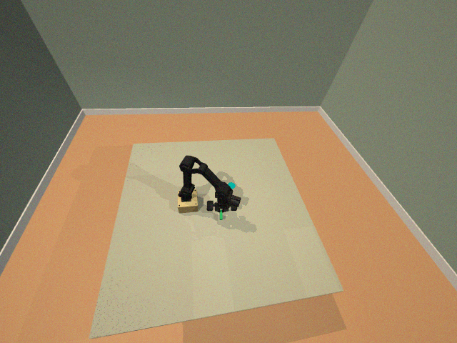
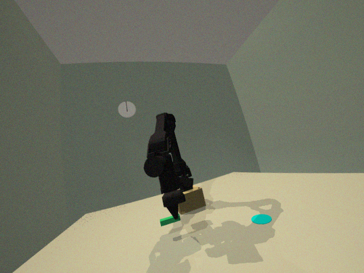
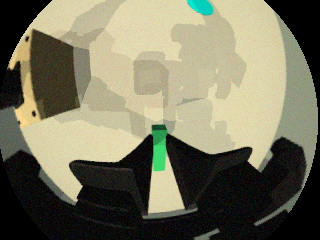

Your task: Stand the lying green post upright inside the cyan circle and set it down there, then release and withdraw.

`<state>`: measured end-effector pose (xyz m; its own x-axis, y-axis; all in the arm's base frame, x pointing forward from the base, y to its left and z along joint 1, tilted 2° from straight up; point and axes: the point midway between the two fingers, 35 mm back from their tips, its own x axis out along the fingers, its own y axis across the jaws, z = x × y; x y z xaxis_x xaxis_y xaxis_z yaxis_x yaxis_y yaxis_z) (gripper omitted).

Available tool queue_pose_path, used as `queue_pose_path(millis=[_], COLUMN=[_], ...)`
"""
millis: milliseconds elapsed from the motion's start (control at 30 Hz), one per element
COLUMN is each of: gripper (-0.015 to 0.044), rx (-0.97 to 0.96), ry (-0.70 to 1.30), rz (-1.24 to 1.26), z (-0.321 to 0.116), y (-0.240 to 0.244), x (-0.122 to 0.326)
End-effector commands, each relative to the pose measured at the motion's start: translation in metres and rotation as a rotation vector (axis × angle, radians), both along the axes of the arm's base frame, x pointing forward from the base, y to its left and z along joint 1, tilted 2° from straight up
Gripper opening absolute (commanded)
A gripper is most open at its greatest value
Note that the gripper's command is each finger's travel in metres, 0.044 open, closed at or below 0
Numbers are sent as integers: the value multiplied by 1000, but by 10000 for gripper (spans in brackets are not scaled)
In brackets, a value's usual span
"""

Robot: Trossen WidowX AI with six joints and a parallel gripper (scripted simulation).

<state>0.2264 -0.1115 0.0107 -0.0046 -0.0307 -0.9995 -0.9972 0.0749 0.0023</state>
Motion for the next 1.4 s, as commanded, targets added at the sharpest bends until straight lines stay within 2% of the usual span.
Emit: queue_pose_path(millis=[0, 600, 1367], gripper=[23, 23, 23], rx=[-4, -4, -12], ry=[-17, -17, -25], rz=[-2, -2, -34], z=[16, 71, 80], y=[0, 5, 35], x=[3, -4, 27])
